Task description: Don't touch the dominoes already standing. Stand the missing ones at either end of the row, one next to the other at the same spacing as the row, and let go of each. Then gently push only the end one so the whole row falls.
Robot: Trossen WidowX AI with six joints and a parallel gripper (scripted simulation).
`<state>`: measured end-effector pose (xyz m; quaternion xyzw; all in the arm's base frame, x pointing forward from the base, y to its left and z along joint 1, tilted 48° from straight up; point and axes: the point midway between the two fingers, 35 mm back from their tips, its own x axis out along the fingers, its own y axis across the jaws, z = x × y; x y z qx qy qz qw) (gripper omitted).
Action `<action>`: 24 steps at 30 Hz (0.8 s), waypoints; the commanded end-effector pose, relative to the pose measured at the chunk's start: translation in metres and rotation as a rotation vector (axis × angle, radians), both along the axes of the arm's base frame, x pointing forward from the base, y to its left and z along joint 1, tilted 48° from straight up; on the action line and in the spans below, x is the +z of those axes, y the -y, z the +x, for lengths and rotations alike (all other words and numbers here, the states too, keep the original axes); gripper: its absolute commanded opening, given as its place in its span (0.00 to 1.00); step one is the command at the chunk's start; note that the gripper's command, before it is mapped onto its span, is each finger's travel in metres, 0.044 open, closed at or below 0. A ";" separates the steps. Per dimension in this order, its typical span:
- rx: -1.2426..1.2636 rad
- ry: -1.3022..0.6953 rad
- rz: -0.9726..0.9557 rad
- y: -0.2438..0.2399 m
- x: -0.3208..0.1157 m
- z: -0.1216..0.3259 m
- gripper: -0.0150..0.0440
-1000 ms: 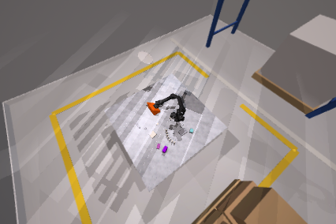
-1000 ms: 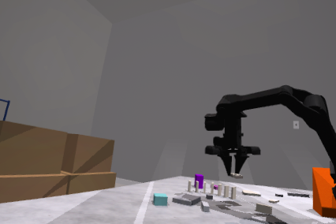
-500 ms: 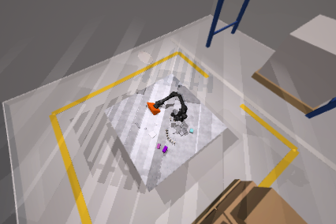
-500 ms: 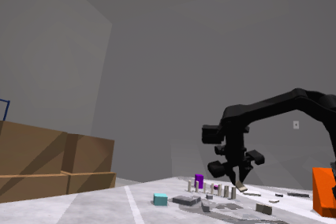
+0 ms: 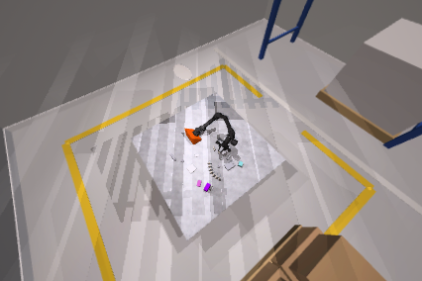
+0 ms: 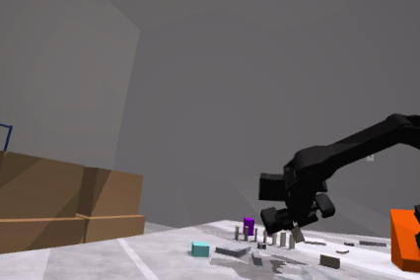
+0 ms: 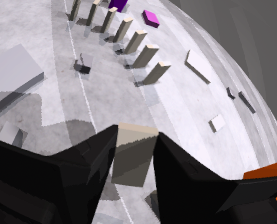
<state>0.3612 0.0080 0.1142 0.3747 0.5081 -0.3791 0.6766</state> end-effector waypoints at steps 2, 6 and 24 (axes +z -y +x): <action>-0.063 0.108 -0.125 -0.003 0.006 0.000 0.44; -0.113 0.206 -0.202 -0.006 0.013 0.001 0.44; -0.262 0.508 -0.345 -0.016 0.041 -0.004 0.44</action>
